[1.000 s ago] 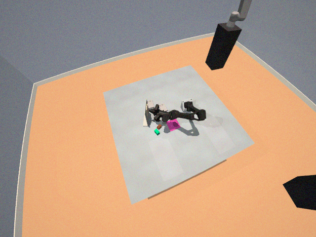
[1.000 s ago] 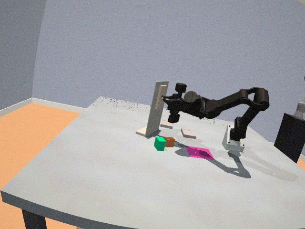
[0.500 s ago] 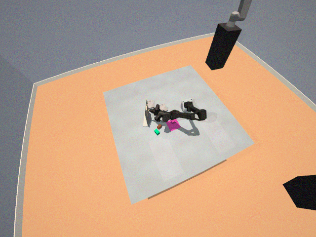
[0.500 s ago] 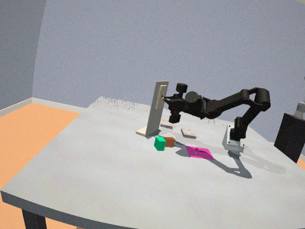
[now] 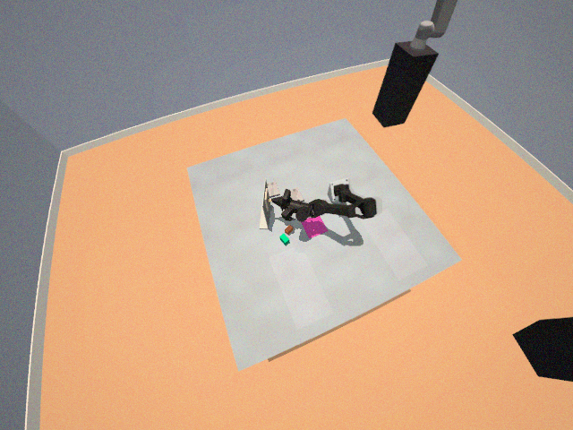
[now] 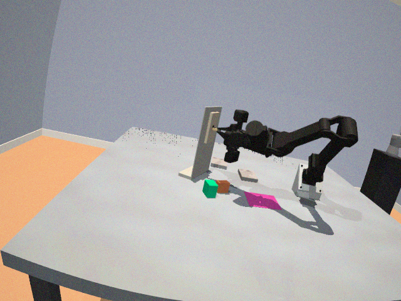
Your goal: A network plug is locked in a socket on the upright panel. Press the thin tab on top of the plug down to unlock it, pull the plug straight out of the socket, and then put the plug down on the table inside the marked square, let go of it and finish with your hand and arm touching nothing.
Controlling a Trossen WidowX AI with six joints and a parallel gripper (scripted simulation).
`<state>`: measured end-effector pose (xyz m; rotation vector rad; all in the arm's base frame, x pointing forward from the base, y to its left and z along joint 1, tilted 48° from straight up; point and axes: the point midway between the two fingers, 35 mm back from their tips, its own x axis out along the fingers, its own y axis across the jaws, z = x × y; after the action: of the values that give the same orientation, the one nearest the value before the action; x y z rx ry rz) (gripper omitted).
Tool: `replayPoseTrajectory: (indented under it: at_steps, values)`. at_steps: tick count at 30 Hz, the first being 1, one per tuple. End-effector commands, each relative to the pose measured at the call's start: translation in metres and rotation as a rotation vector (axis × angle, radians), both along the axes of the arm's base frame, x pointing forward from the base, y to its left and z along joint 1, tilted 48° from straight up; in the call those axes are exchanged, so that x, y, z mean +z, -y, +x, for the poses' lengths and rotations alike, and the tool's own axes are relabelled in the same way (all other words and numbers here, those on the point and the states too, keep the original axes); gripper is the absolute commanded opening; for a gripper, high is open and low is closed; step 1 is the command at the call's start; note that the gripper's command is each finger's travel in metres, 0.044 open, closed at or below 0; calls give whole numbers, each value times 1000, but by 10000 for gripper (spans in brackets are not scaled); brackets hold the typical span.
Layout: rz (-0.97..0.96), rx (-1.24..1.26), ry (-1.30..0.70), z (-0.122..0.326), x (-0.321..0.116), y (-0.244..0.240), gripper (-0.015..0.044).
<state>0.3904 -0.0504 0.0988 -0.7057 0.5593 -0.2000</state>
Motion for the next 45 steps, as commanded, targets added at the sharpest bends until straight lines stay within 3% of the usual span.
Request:
replayPoseTrajectory:
  at_steps: [1,45]
  values:
    - [-2,2,-1,-3,0,-1,0]
    - [-1,2,-2,-22,9,-8,0]
